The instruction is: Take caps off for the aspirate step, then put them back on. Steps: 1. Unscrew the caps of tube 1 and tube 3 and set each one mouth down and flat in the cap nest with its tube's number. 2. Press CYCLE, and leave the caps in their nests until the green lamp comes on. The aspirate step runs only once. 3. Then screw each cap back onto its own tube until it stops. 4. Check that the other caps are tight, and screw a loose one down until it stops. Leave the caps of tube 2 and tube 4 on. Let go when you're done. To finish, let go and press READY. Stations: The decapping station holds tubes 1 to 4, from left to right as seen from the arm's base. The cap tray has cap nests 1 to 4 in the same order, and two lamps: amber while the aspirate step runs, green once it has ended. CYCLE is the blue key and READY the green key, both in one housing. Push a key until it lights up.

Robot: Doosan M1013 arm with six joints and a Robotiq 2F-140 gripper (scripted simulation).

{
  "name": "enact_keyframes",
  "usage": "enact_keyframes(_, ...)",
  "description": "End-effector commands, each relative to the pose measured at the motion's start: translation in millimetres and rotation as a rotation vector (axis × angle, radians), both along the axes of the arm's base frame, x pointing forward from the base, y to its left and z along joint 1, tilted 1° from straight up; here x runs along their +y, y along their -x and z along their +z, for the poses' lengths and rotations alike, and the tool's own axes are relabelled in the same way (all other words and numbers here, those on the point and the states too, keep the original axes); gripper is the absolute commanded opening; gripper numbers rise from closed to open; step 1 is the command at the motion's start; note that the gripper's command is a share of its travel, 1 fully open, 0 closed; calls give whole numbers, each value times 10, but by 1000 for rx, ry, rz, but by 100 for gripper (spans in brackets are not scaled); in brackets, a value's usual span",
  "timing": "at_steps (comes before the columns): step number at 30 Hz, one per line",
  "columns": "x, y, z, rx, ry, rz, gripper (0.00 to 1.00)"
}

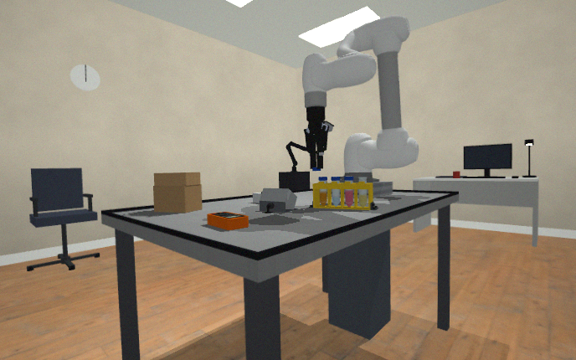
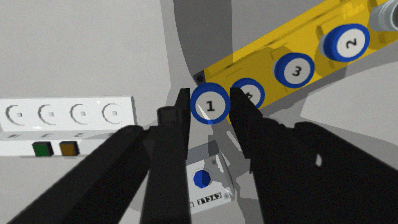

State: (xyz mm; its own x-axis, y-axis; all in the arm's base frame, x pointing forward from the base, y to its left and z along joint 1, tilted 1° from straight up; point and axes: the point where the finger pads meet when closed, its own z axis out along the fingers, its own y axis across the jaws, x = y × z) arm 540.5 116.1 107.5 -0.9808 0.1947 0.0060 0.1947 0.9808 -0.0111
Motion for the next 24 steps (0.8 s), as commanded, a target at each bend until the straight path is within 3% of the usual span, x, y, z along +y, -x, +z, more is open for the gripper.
enact_keyframes(1,-341,-75,8,0,-3,2,30)
enact_keyframes(3,-341,-75,8,0,-3,2,30)
enact_keyframes(18,-1551,-302,14,0,-3,2,30)
enact_keyframes(24,-1589,-309,14,0,-3,2,30)
